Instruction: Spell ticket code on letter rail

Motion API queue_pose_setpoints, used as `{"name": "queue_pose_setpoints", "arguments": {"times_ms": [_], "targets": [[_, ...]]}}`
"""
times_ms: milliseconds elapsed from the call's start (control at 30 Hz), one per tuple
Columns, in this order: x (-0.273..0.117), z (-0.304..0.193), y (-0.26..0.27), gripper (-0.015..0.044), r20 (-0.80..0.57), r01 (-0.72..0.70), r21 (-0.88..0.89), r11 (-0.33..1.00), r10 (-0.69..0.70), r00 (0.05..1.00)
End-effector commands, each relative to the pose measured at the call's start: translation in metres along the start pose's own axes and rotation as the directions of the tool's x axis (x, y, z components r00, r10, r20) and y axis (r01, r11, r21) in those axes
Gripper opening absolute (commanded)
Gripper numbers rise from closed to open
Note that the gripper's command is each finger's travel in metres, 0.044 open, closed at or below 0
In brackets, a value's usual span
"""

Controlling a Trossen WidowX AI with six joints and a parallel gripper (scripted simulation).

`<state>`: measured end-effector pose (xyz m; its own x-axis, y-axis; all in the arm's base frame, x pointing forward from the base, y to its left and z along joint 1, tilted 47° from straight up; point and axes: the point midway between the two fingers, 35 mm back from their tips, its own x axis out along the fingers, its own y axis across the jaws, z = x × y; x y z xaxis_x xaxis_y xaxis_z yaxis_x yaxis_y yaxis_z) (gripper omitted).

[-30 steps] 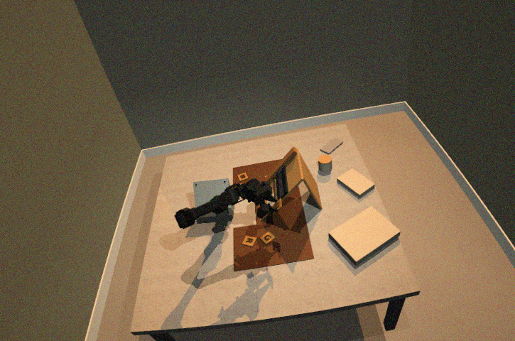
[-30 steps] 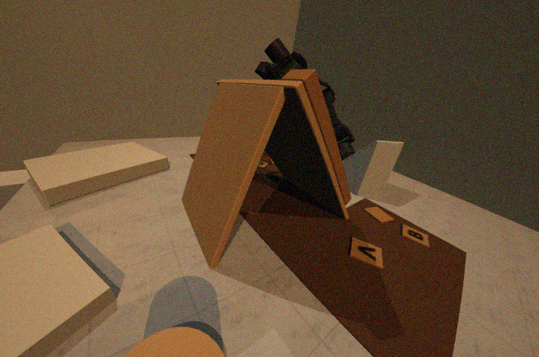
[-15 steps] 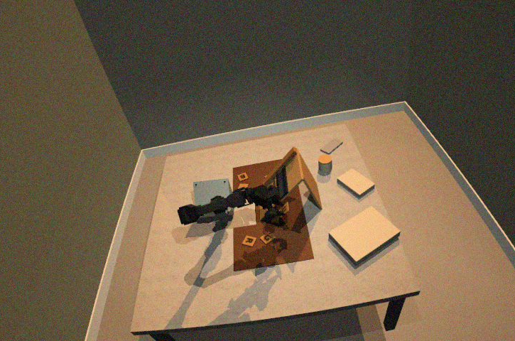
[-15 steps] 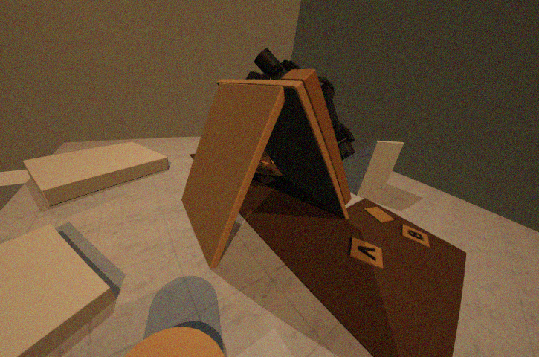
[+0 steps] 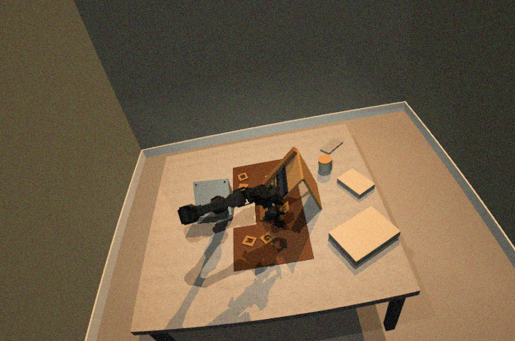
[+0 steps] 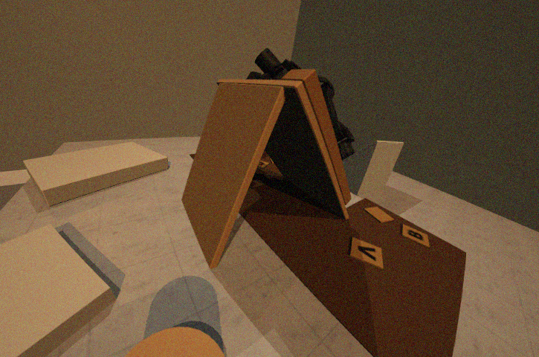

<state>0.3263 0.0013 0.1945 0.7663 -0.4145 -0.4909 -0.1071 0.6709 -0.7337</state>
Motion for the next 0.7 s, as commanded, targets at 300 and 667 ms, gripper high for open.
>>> {"name": "queue_pose_setpoints", "arguments": {"times_ms": [300,667], "targets": [[0.001,-0.001,0.007,0.0000,-0.001,0.002,0.003,1.000,-0.002,1.000],[0.001,-0.001,0.012,0.0000,-0.001,0.002,0.003,1.000,-0.002,1.000]]}}
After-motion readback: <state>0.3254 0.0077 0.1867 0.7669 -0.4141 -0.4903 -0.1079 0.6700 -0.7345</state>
